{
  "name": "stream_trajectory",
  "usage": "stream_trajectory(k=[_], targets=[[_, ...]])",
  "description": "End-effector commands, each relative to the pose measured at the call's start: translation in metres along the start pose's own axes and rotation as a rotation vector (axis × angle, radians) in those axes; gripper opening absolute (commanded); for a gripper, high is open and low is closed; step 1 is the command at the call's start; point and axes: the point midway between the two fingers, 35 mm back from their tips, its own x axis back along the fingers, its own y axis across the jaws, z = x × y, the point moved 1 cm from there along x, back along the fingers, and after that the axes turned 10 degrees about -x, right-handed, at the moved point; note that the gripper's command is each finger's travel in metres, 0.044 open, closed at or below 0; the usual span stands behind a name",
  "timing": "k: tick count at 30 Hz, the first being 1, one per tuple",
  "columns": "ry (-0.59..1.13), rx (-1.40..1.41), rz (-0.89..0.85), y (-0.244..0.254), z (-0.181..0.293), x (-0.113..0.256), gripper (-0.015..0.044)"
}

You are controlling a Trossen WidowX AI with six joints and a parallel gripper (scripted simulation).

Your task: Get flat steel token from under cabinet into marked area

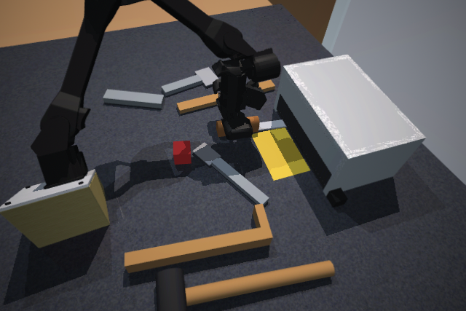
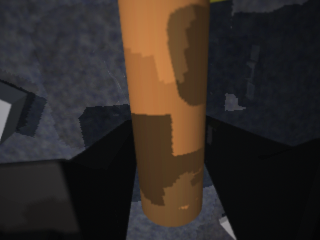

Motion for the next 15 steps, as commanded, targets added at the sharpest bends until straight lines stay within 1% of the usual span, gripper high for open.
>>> stream_trajectory(k=[1, 15], targets=[[0.003, -0.004, 0.003, -0.001, 0.006, -0.001, 0.0000], [0.003, -0.004, 0.003, -0.003, 0.020, -0.001, 0.0000]])
